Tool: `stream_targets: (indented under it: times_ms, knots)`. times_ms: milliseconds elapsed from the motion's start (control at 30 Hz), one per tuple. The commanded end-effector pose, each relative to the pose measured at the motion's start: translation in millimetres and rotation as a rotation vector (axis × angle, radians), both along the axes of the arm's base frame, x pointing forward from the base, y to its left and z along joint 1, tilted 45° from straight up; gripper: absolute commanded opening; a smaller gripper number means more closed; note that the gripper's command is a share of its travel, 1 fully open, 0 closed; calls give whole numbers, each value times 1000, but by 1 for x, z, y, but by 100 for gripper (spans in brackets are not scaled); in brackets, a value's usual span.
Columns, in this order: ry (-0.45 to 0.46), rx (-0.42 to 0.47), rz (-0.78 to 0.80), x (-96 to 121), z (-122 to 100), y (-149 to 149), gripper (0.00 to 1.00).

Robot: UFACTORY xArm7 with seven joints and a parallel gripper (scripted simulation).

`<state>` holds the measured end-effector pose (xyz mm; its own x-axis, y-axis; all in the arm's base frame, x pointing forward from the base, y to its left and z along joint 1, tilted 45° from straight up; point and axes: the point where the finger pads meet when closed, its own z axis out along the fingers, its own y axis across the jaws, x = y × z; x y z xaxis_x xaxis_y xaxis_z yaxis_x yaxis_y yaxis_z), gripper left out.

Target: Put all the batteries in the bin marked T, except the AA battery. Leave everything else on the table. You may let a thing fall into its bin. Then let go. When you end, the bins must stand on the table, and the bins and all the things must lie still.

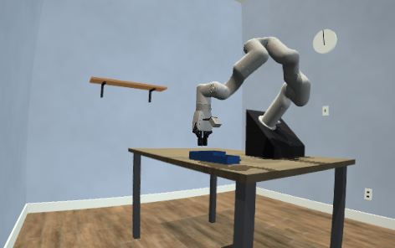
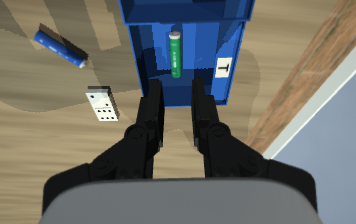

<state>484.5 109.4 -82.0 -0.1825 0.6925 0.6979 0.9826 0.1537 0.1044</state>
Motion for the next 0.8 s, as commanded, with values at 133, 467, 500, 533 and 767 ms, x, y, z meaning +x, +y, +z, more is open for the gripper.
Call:
stream_targets:
  times_ms: [133,467,500,533,767]
  knots:
    - [-142,4,138,-40,-1,-9,23]
    - [-315,14,339,-106,-5,-18,23]
    - [-333,16,362,-108,-5,-18,23]
    - [-350,17,384,-108,-5,-18,23]
    - [-461,22,487,-113,-5,-19,23]
